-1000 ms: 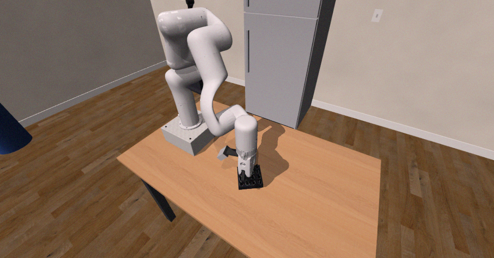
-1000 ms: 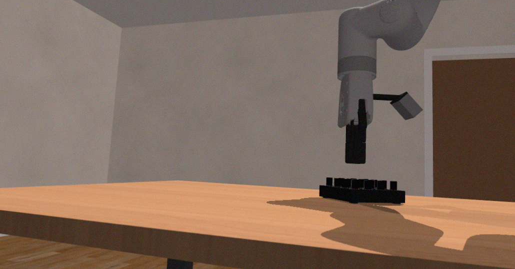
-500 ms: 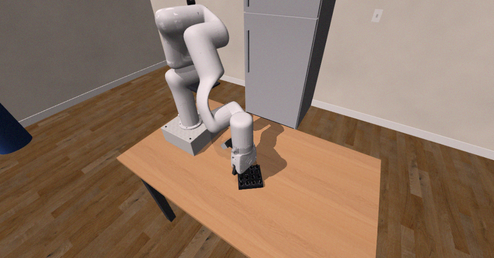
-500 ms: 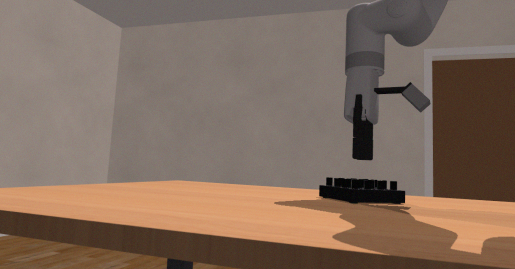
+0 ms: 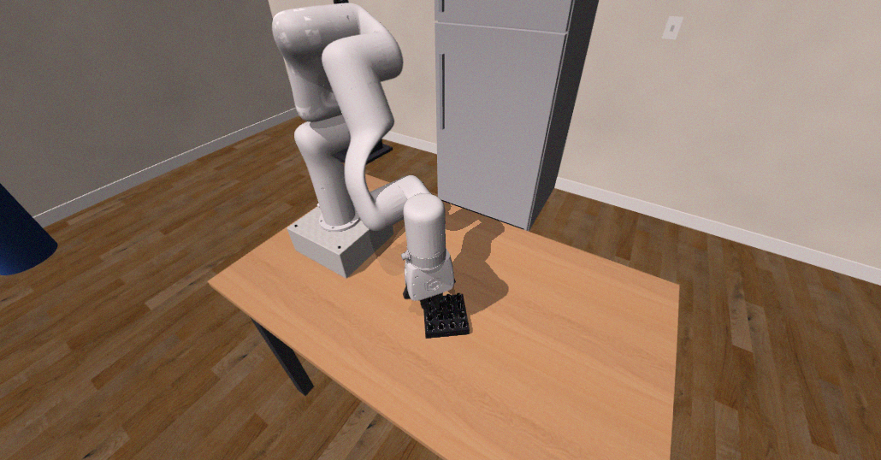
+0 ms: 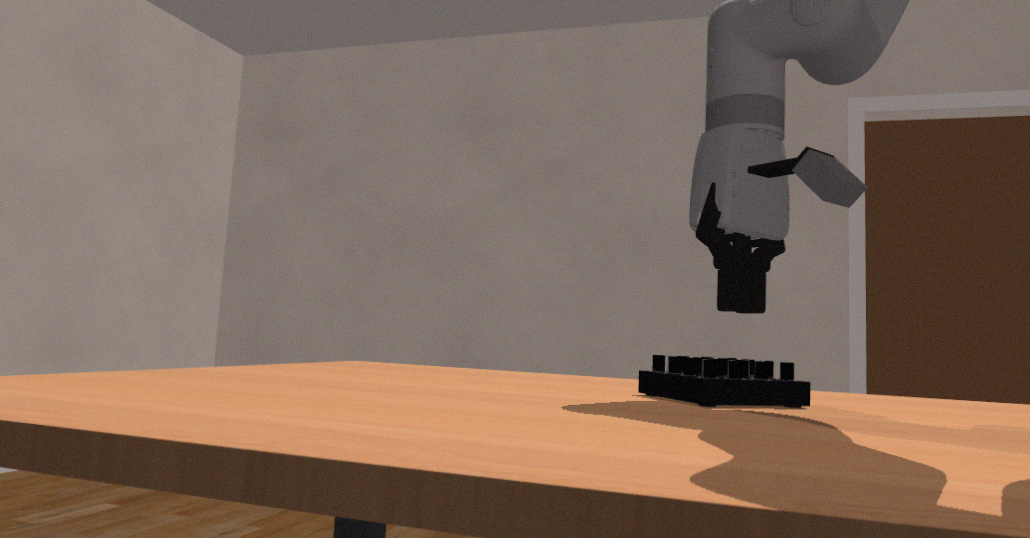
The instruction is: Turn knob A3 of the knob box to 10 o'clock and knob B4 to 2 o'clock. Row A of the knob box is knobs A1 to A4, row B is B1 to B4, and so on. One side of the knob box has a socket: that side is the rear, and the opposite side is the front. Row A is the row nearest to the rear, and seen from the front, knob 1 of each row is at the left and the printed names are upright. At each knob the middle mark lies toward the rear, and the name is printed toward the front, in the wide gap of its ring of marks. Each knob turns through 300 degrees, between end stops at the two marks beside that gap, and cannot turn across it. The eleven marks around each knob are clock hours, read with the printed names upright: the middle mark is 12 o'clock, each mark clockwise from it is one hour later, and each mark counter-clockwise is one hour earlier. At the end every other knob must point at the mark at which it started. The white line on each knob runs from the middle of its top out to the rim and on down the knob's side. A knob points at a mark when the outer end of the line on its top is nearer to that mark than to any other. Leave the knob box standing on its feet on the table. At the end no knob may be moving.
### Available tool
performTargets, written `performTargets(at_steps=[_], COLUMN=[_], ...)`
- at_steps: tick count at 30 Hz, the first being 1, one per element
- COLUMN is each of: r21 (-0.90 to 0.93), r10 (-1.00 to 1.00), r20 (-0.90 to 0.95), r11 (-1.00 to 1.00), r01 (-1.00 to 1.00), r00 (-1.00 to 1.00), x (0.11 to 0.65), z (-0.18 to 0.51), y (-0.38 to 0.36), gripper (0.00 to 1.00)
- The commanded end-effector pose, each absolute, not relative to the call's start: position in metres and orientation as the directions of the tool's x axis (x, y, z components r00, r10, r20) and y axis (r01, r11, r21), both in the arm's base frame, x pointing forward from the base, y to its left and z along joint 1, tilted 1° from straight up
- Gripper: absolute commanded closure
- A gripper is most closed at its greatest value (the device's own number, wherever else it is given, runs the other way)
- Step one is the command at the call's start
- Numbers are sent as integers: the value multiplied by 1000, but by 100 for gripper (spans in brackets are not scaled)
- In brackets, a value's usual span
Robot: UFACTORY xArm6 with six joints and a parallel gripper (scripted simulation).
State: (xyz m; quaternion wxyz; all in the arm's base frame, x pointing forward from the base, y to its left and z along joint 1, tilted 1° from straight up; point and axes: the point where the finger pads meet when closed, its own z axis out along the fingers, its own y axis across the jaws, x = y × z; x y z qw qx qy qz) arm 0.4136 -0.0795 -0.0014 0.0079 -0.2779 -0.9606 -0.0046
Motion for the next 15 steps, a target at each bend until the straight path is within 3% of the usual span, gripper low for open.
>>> performTargets(at_steps=[1,15], r21=[-12,-12], r10=[658,707], r20=[6,5], r11=[753,708], r01=[658,707], r00=[-753,-708], x=[410,408], z=[2,3], y=[-80,-79], gripper=[81,81])
